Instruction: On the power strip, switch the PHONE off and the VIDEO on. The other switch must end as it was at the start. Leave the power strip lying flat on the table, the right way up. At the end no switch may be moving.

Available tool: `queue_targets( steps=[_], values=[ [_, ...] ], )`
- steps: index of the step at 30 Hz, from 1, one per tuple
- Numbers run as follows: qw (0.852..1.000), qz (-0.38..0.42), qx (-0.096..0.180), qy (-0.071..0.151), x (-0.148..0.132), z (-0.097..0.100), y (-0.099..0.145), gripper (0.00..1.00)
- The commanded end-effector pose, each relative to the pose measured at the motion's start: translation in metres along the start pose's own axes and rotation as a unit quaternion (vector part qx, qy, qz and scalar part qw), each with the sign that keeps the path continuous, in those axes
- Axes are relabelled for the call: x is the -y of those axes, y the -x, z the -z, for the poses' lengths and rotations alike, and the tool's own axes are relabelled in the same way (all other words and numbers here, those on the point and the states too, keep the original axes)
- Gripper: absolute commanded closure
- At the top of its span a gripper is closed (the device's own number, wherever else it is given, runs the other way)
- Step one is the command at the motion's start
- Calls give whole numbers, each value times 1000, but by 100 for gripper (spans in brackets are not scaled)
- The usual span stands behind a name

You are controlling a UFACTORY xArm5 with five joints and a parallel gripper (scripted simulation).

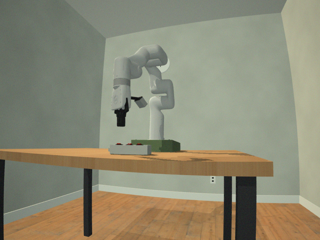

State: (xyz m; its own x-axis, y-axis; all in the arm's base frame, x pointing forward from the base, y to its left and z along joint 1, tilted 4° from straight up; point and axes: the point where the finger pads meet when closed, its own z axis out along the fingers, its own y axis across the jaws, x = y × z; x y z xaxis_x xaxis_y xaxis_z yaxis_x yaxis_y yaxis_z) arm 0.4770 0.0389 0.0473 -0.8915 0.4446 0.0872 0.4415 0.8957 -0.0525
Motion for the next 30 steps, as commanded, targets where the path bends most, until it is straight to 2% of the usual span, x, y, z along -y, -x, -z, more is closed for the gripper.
queue_targets(
  steps=[1, 14, 15, 30],
  values=[
    [1000, 0, 2, 1, -1, 2, 1, 100],
    [1000, 0, 2, 1, -1, 2, 1, 100],
    [1000, 0, 2, 1, -1, 2, 1, 0],
    [1000, 0, 2, 1, -1, 2, 1, 0]
  ],
)
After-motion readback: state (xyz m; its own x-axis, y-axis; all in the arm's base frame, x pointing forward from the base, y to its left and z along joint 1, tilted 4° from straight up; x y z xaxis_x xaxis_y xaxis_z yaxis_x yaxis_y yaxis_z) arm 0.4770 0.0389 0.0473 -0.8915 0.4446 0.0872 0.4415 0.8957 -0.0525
